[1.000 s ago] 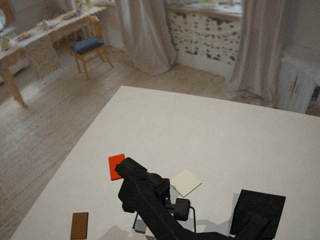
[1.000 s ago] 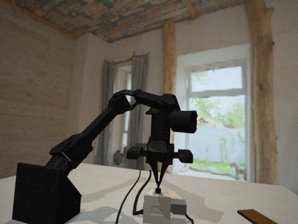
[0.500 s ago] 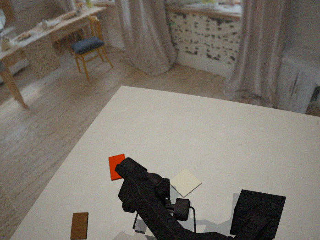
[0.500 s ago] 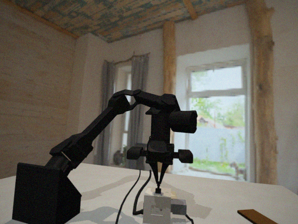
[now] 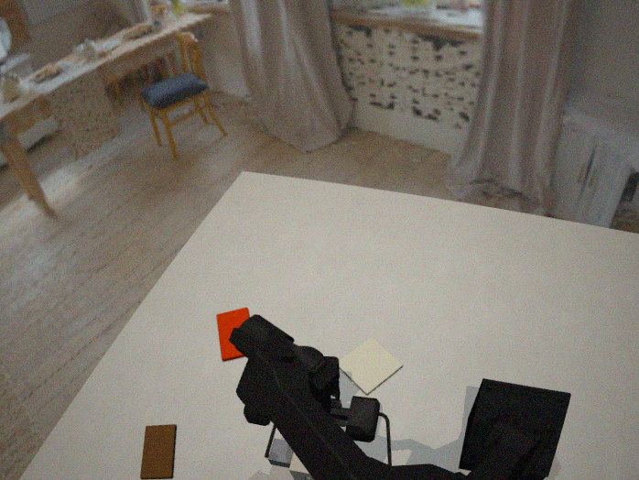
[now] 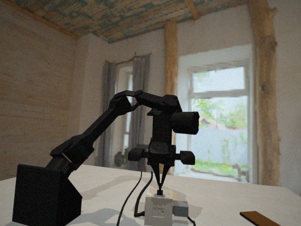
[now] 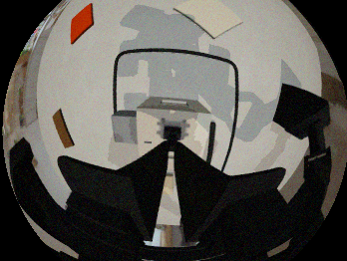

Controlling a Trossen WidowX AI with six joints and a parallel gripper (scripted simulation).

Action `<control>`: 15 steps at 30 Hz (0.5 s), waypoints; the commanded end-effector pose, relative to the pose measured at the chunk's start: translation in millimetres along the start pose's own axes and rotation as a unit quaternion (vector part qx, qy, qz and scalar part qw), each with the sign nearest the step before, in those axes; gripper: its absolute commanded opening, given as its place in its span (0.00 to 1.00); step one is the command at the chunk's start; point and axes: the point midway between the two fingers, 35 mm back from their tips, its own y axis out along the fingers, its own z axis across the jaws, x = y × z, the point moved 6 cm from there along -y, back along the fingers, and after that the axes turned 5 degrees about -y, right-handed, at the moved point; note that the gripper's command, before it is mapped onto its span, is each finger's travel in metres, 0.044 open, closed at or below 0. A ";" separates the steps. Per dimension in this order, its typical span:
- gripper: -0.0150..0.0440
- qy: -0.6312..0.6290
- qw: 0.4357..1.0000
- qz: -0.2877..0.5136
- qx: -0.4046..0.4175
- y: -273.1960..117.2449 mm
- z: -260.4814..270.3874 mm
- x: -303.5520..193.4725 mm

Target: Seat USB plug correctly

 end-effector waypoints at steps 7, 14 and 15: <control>0.25 -0.001 1.000 0.003 -0.002 2.7 0.0 -1.1; 0.39 0.000 1.000 0.000 0.000 0.1 0.0 0.0; 0.42 0.000 1.000 0.000 0.000 0.1 0.0 0.0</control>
